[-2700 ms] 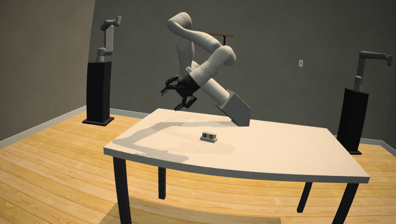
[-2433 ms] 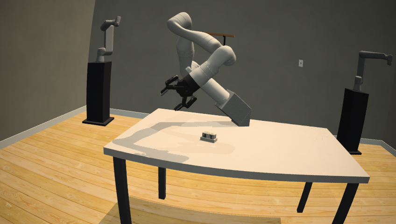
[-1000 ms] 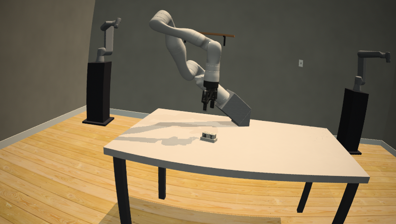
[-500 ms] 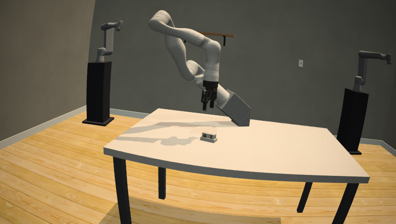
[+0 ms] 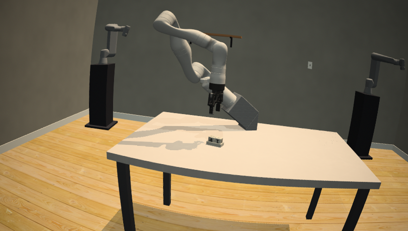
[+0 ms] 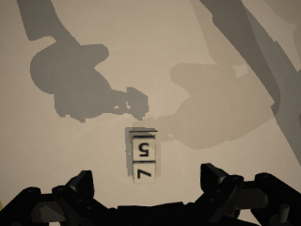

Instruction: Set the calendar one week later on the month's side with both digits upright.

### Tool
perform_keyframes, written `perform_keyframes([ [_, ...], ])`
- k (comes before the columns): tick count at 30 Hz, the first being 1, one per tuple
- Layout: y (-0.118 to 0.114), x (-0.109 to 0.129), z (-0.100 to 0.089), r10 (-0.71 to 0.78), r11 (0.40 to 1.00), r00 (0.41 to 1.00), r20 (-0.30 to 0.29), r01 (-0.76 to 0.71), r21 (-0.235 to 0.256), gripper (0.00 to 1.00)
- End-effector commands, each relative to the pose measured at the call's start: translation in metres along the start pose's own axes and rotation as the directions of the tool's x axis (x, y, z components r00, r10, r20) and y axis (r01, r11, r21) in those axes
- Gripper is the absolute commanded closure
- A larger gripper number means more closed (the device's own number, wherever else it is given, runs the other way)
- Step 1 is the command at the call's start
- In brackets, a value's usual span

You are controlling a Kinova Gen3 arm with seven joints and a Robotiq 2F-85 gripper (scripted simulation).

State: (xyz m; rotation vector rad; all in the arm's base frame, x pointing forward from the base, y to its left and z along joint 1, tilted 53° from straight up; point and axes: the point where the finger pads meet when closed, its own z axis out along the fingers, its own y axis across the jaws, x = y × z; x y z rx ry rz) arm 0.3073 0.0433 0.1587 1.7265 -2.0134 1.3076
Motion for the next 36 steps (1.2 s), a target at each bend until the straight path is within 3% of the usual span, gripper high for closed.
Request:
perform_keyframes([
  [1,0.000,0.000,0.000,-0.014,1.000,1.000,0.000,0.014,0.000,0.00],
  [22,0.000,0.001,0.004,-0.255,0.967,0.967,-0.006,0.255,0.000,0.00],
  [29,0.000,0.001,0.007,-0.412,0.911,0.911,-0.009,0.412,-0.002,0.00],
  [36,0.000,0.002,0.010,-0.587,0.809,0.809,-0.012,0.587,-0.006,0.00],
])
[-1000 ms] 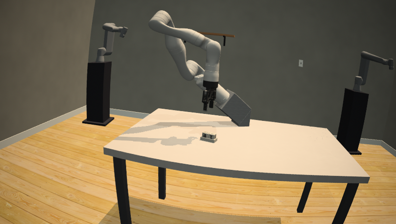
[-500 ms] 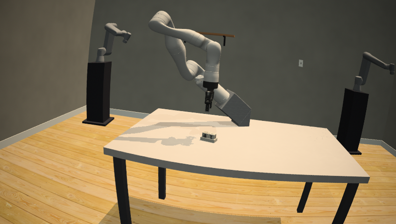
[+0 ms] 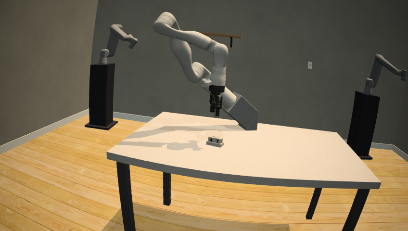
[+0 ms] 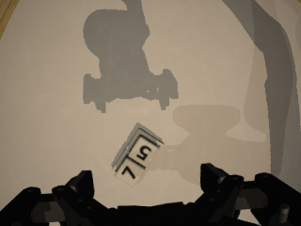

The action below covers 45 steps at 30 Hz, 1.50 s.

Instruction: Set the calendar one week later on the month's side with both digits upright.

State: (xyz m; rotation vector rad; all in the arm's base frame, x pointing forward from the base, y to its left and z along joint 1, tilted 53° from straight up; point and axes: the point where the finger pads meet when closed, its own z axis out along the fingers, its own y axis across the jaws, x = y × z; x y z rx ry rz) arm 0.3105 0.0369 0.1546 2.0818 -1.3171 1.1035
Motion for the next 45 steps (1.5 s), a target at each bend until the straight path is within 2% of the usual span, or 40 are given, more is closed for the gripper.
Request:
perform_keyframes([
  [1,0.001,0.000,0.002,-0.033,0.999,0.999,0.000,0.033,-0.007,0.00],
  [8,0.001,0.001,0.005,-0.229,0.973,0.973,-0.001,0.229,-0.008,0.00],
  [13,0.001,0.001,0.008,-0.398,0.917,0.917,-0.001,0.398,-0.010,0.00],
  [17,0.002,0.001,0.010,-0.531,0.847,0.847,0.000,0.531,-0.011,0.00],
  [19,0.002,0.001,0.010,-0.531,0.847,0.847,0.000,0.531,-0.011,0.00],
  [26,0.002,0.001,0.014,-0.739,0.674,0.674,0.002,0.739,-0.012,0.00],
  [34,0.002,0.001,0.019,-0.911,0.413,0.413,0.006,0.911,-0.010,0.00],
  [36,0.002,0.001,0.019,-0.911,0.413,0.413,0.006,0.911,-0.010,0.00],
  [45,0.002,0.000,0.024,-0.996,0.085,0.085,0.008,0.996,-0.005,0.00],
])
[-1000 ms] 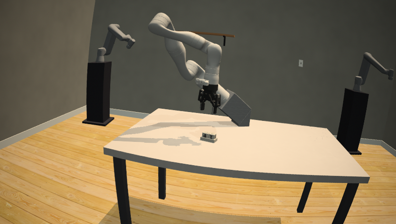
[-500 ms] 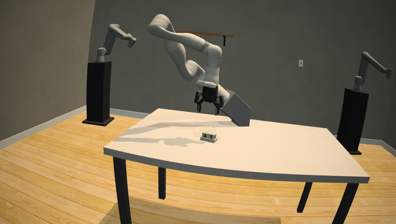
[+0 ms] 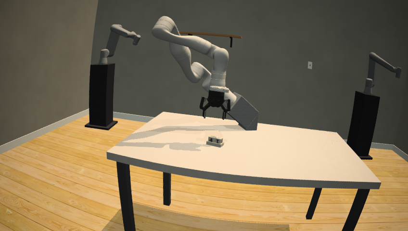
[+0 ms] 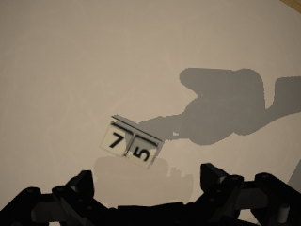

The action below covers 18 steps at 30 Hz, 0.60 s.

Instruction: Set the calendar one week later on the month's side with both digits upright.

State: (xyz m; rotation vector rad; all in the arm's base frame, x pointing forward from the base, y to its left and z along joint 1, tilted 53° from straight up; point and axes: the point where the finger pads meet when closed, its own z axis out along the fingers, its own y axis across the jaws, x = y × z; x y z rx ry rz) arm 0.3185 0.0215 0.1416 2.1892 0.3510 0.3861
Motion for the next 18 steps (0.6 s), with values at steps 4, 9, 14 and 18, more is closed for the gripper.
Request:
perform_keyframes([
  [4,0.0004,-0.0011,0.0044,-0.180,0.984,0.984,0.008,0.180,0.003,0.00],
  [9,0.0001,-0.0010,0.0058,-0.279,0.960,0.960,0.007,0.279,0.005,0.00],
  [14,-0.0003,-0.0009,0.0080,-0.427,0.904,0.904,0.004,0.427,0.008,0.00],
  [18,-0.0007,-0.0008,0.0096,-0.528,0.849,0.849,0.002,0.528,0.010,0.00],
])
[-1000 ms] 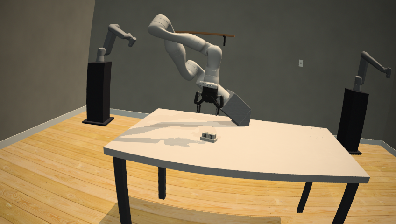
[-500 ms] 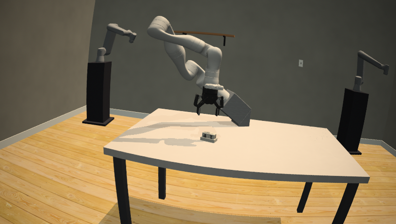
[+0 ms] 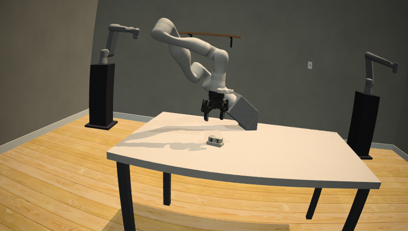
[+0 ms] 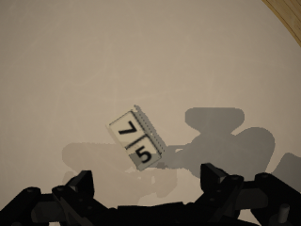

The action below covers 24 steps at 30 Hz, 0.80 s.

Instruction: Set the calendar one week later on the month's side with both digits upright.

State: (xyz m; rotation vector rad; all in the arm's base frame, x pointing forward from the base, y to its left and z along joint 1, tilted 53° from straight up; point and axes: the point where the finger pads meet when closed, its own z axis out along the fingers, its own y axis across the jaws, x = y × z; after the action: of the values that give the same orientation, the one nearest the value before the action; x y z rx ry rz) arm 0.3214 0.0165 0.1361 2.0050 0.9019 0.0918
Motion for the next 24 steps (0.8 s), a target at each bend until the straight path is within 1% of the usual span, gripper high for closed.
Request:
perform_keyframes([
  [1,0.0000,-0.0009,0.0021,-0.056,0.998,0.998,0.004,0.056,0.004,0.00],
  [5,-0.0002,-0.0006,0.0034,-0.156,0.988,0.988,0.002,0.156,0.006,0.00],
  [7,-0.0002,-0.0006,0.0034,-0.156,0.988,0.988,0.002,0.156,0.006,0.00],
  [16,-0.0007,-0.0001,0.0058,-0.332,0.943,0.943,-0.003,0.332,0.008,0.00],
  [22,-0.0009,0.0002,0.0069,-0.412,0.911,0.911,-0.005,0.412,0.008,0.00],
  [24,-0.0009,0.0002,0.0069,-0.412,0.911,0.911,-0.005,0.412,0.008,0.00],
])
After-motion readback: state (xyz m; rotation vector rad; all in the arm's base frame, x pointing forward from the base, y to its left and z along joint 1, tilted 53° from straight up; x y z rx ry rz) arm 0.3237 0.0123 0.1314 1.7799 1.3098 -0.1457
